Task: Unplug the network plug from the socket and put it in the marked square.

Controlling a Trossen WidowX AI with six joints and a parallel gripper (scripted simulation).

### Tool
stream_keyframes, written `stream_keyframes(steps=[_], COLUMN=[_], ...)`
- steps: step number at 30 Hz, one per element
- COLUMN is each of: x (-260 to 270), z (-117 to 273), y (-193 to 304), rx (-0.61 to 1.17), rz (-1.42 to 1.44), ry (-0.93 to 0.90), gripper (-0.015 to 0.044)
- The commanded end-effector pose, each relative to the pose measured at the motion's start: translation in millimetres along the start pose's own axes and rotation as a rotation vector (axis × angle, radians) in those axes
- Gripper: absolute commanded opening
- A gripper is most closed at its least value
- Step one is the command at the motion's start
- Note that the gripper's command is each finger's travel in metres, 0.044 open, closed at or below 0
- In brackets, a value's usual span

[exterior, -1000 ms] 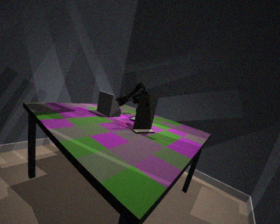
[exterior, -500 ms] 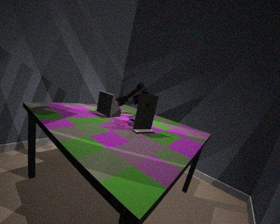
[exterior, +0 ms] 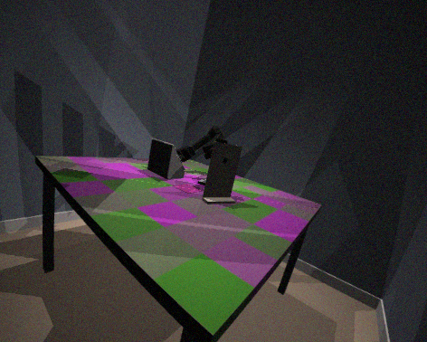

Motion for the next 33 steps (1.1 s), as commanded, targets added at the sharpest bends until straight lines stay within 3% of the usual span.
stream_keyframes(steps=[1,5,33], x=[0.1,0.1,-0.4], z=[-0.2,-0.2,14.1], y=[-0.4,-0.4,3.5], rx=[-0.003,-0.003,-0.003], rz=[-0.001,-0.001,-0.001], ry=[-0.002,-0.002,-0.003], gripper=[0.0023,0.0000,0.0000])
Point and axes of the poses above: the point midway between the two fingers, 35 mm back from their tips, its own z axis back along the fingers, its own x axis across the jaws, y = z × x, the point moved 10 cm from there along z, back along the fingers, and after that the axes turned 4 degrees about -z, right-handed, at the moved point
